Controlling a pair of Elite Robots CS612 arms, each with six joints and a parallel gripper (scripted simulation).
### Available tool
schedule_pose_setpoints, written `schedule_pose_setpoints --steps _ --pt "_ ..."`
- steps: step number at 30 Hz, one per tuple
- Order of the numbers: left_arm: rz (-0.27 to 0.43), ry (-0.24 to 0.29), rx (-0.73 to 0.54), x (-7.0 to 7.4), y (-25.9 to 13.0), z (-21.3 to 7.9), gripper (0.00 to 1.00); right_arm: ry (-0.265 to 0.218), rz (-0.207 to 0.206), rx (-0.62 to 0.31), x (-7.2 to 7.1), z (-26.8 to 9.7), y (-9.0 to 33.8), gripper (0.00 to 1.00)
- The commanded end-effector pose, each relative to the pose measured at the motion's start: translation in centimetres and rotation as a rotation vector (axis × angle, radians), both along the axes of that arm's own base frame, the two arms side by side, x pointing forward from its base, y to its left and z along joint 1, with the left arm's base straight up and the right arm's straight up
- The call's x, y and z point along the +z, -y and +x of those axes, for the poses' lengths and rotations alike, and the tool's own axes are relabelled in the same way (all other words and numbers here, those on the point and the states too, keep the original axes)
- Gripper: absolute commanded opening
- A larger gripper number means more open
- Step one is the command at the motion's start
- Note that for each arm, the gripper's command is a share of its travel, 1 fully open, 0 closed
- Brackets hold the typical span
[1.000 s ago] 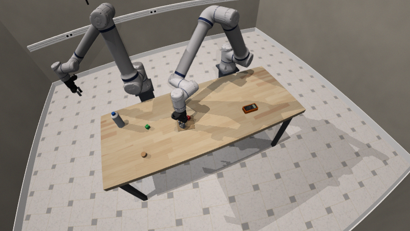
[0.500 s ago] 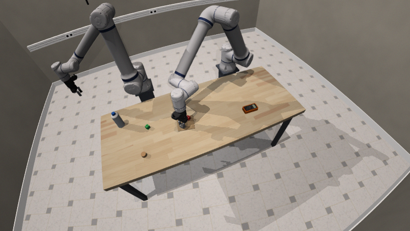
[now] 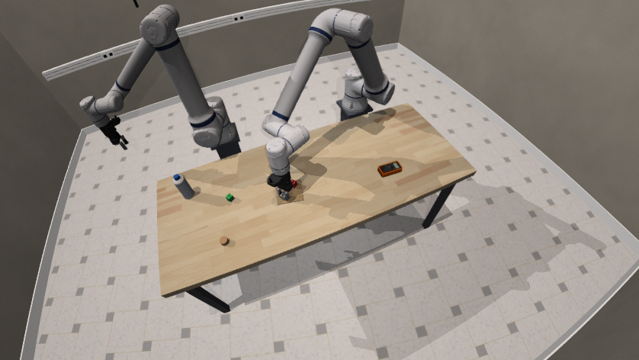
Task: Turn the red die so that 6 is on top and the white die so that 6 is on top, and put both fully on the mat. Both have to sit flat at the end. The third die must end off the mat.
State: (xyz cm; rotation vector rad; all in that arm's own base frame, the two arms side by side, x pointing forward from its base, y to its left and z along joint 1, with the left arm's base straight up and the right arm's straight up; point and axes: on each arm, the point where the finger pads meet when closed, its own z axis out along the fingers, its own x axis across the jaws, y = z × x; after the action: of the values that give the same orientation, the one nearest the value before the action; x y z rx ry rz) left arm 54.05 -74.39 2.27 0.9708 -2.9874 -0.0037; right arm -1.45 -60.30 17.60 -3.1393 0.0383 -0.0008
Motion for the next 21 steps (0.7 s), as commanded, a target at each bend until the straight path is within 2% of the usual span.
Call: schedule_pose_setpoints --steps 1,2,3,16,21 --pt "-0.002 0.001 0.000 0.2 0.1 0.0 0.81 -0.001 -0.002 0.000 0.1 0.0 0.1 1.00" --pt "-0.002 0.001 0.000 0.2 0.1 0.0 0.81 -0.001 -0.002 0.000 0.1 0.0 0.1 1.00" --pt "-0.002 0.001 0.000 0.2 0.1 0.0 0.87 -0.001 -0.002 0.000 0.1 0.0 0.1 1.00" --pt "-0.002 0.001 0.000 0.2 0.1 0.0 0.87 -0.001 -0.002 0.000 0.1 0.0 0.1 1.00" --pt "-0.002 0.001 0.000 1.2 0.1 0.0 0.87 -0.001 -0.002 0.000 0.1 0.0 0.1 1.00"
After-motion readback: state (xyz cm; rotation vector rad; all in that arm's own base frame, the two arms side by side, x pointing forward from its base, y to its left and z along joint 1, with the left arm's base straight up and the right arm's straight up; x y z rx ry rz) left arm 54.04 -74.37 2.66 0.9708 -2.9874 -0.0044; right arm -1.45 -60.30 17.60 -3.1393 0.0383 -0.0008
